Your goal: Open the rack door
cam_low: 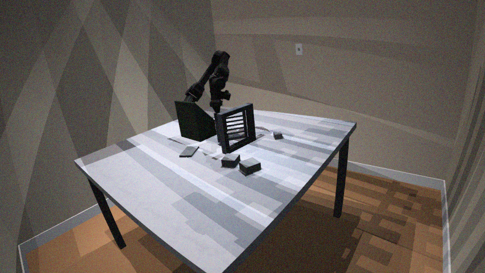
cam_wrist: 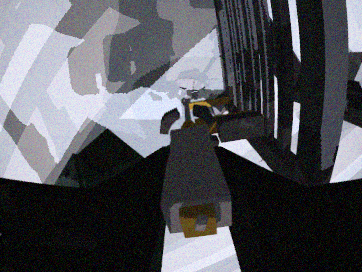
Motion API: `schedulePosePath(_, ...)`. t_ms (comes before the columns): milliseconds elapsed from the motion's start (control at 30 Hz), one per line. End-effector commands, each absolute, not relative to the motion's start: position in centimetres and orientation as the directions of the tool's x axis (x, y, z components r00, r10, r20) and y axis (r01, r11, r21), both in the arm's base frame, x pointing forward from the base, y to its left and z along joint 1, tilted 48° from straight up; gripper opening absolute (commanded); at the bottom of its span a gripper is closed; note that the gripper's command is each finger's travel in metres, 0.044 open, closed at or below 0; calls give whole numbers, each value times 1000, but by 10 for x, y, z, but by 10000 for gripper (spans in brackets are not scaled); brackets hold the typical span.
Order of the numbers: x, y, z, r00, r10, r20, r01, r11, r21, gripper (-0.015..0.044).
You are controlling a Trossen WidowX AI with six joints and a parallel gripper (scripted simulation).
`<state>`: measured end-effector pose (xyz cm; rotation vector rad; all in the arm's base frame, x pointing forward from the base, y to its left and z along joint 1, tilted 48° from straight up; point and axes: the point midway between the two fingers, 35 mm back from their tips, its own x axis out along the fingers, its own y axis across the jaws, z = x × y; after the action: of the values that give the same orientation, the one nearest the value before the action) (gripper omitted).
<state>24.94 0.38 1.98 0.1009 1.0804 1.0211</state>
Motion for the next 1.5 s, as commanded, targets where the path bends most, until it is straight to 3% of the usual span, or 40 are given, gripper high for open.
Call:
schedulePosePath(0,245,10,25,88,733,-674,-586,585,560,13)
schedulePosePath(1467,231,69,88,88,735,-672,-28,676,736,13)
